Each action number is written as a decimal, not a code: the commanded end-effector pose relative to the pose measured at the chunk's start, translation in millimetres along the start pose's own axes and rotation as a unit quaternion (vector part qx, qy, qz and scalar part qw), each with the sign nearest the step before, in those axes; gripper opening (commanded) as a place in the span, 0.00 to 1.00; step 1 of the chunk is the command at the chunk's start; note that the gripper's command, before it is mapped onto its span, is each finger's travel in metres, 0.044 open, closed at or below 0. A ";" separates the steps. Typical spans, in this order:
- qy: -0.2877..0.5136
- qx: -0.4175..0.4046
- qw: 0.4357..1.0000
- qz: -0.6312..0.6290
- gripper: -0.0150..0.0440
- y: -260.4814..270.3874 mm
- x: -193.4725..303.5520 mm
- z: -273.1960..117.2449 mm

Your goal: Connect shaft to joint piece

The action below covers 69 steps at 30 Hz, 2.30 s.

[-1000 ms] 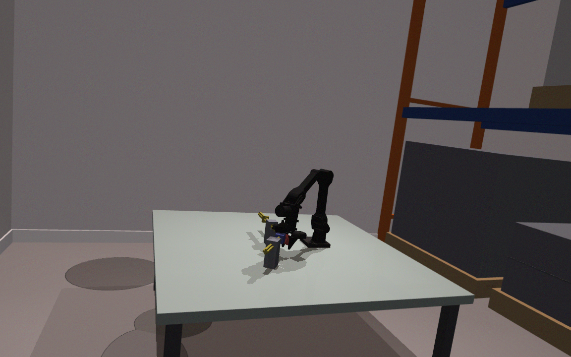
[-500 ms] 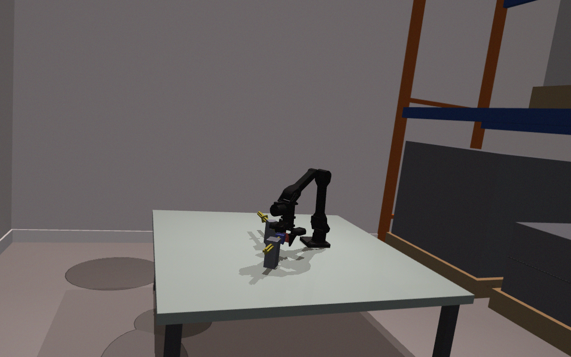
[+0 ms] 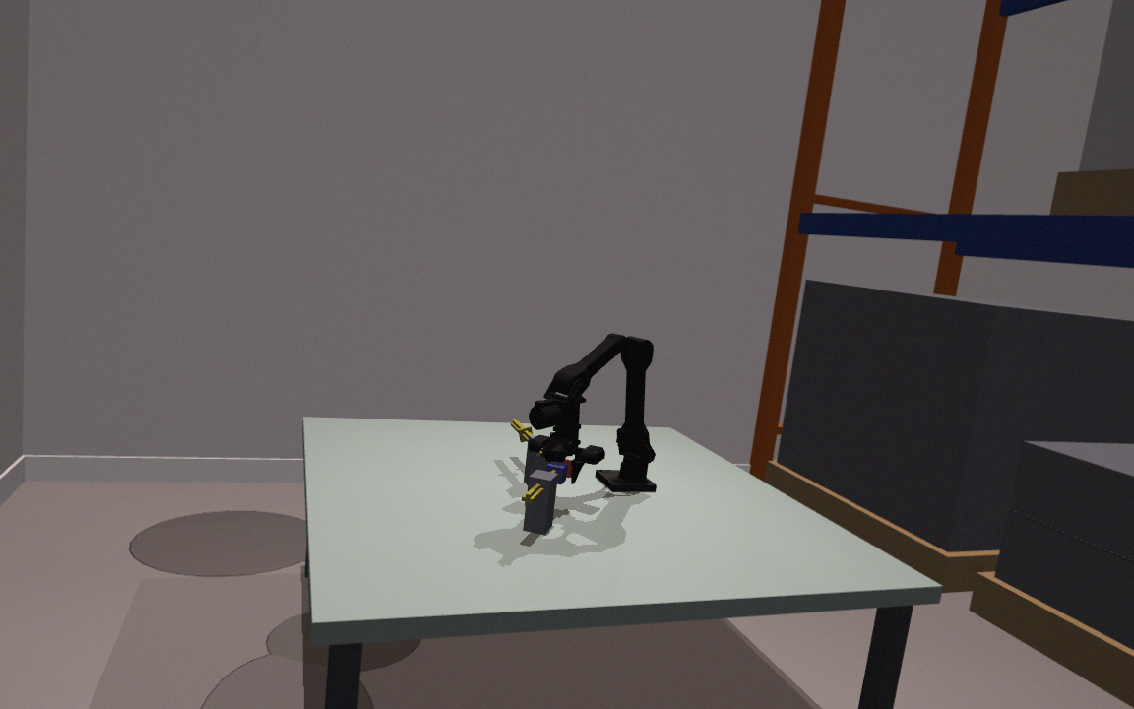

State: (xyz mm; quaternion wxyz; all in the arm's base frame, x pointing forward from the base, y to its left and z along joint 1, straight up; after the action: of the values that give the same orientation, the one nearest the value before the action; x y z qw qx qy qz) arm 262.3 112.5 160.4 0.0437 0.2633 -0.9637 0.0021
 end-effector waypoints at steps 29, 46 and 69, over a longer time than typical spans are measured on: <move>0.043 0.069 0.986 -0.149 0.25 -7.8 -13.7 -9.7; 0.042 0.068 0.987 -0.139 0.25 -7.5 -12.8 -9.6; 0.041 0.067 0.988 -0.133 0.25 -7.4 -12.3 -9.4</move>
State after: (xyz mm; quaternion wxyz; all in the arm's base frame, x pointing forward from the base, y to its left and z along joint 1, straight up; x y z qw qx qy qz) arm 276.8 112.5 168.4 0.0645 0.3860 -0.9176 0.0701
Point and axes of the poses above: the point midway between the two fingers, 35 mm back from their tips, its own z axis out along the fingers, its own y axis across the jaws, x = y × z, the point moved 9 cm from there along -z, back along the fingers, and after that the axes turned 11 degrees about z, right-handed, at the moved point
